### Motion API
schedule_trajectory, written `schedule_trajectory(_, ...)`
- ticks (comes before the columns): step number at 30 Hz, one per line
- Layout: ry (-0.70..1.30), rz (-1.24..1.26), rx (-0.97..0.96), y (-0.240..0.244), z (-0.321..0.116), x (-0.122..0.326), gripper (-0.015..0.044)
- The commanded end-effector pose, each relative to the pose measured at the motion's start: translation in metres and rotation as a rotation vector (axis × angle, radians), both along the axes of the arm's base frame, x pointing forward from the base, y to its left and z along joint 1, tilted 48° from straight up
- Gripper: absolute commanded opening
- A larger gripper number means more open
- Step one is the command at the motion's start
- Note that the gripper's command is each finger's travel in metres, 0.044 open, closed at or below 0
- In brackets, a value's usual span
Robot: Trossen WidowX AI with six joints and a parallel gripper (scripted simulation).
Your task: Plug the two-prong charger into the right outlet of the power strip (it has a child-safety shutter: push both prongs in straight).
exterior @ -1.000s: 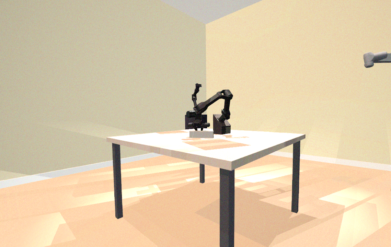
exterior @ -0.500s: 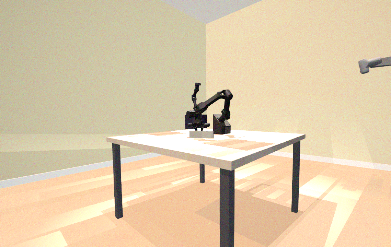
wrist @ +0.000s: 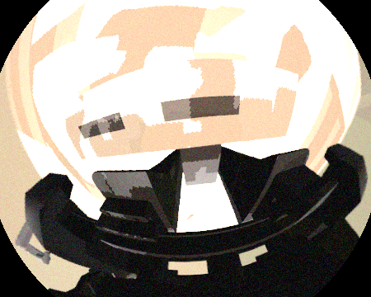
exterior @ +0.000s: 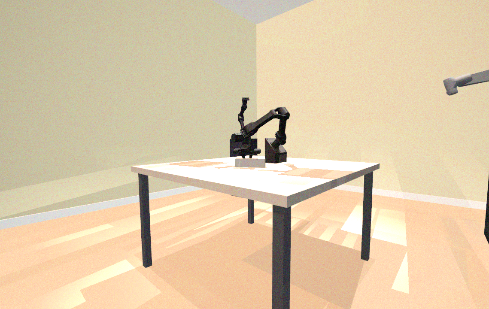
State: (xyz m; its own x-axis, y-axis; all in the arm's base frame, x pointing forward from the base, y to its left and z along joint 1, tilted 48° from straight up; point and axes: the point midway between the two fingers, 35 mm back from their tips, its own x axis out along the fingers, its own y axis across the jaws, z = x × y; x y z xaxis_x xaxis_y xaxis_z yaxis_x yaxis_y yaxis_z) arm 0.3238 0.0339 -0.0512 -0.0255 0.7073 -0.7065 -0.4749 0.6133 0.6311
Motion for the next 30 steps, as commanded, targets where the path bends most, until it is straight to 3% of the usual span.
schedule_trajectory(1, -0.026, -0.009, 0.014, 0.0022, 0.0037, 0.0071, 0.0000)
schedule_trajectory(13, 0.000, 0.000, 0.000, 0.0000, -0.0001, 0.0000, 0.0000)
schedule_trajectory(30, 0.000, 0.000, 0.000, 0.0000, -0.0001, -0.0002, 0.0440)
